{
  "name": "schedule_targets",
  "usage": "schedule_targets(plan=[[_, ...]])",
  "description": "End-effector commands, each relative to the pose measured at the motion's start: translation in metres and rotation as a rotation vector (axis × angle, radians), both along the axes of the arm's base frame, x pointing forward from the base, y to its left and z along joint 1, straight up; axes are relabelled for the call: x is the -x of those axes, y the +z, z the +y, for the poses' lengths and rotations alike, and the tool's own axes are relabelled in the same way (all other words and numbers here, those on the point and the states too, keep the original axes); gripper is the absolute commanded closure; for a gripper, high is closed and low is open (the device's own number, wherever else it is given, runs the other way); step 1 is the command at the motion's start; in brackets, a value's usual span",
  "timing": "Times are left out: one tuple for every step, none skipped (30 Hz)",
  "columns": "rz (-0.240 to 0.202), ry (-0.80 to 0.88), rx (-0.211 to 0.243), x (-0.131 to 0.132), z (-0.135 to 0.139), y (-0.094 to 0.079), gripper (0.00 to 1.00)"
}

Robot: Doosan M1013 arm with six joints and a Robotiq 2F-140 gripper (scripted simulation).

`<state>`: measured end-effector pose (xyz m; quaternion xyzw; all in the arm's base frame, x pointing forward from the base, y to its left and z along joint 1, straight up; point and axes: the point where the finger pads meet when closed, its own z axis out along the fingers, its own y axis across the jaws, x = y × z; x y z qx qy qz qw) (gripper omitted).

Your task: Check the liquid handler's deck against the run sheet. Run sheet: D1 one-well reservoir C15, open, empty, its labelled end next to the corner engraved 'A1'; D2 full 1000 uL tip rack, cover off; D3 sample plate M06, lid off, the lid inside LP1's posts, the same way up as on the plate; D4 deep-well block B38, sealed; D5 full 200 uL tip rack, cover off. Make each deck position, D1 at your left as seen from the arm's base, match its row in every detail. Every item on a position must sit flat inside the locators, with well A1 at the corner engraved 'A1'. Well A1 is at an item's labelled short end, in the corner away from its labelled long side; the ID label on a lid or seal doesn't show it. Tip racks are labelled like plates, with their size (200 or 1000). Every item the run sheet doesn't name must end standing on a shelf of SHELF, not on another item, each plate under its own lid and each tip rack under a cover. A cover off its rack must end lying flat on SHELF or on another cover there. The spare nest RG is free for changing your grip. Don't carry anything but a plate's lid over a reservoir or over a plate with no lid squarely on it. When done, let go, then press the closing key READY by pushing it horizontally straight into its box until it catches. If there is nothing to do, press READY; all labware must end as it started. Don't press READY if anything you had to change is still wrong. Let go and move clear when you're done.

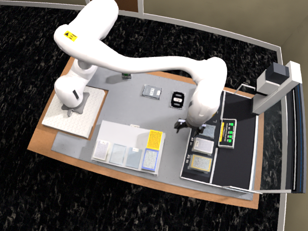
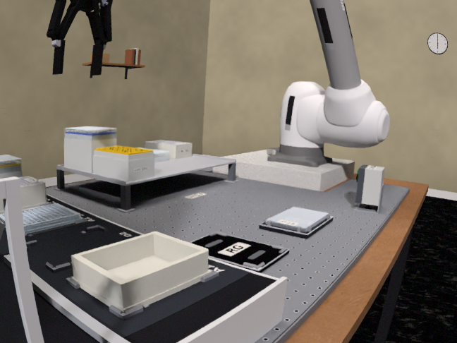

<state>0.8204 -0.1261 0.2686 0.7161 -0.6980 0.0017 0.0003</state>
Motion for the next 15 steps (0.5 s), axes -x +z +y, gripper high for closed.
schedule_targets(plan=[[-0.002,0.000,0.000,-0.001,0.017,0.001,0.33],[-0.002,0.000,0.000,-0.001,0.022,0.001,0.33],[-0.002,0.000,0.000,-0.001,0.027,0.001,0.33],[-0.002,0.000,0.000,-0.001,0.032,0.001,0.33],[-0.002,0.000,0.000,-0.001,0.034,0.001,0.33],[-0.002,0.000,0.000,-0.001,0.034,0.001,0.33],[-0.002,0.000,0.000,-0.001,0.034,0.001,0.33],[-0.002,0.000,0.000,-0.001,0.034,0.001,0.33],[-0.002,0.001,0.000,-0.001,0.039,0.001,0.33],[-0.002,0.001,0.000,-0.001,0.039,0.001,0.33],[-0.002,0.001,0.000,-0.001,0.039,0.001,0.33],[-0.002,0.001,0.000,-0.001,0.044,0.001,0.33],[-0.002,0.001,0.000,-0.001,0.049,0.001,0.33],[-0.002,0.001,0.000,-0.001,0.054,0.001,0.33],[-0.002,0.001,0.000,-0.001,0.059,0.001,0.33]])
